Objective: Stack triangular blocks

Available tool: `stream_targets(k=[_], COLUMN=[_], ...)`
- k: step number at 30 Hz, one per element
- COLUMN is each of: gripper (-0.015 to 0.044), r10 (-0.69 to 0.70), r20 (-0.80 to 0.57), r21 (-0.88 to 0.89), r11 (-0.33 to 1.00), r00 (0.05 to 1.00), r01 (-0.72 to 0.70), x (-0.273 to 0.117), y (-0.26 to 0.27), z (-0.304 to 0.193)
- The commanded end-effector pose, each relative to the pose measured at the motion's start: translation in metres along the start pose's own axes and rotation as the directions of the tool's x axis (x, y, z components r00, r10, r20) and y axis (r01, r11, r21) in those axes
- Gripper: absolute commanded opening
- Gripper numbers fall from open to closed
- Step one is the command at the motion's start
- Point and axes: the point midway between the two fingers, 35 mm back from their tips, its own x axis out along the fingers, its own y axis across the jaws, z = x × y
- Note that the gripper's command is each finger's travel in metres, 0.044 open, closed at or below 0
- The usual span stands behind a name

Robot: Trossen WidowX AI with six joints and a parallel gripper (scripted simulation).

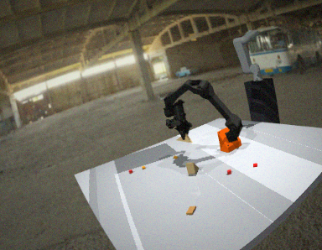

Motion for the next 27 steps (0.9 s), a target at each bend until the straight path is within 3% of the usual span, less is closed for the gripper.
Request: stream_targets(k=[1, 13, 27], gripper=[0.0000, 0.0000, 0.0000], r10=[0.005, 0.009, 0.014], r20=[0.014, 0.048, 0.087], r21=[-0.147, -0.531, -0.860], r11=[0.989, 0.847, 0.505], r00=[1.000, 0.999, 0.996], r01=[-0.003, 0.018, 0.068], x=[0.0002, 0.0002, 0.0001], y=[0.0008, 0.0011, 0.0016], z=[-0.0011, -0.0022, -0.0037])
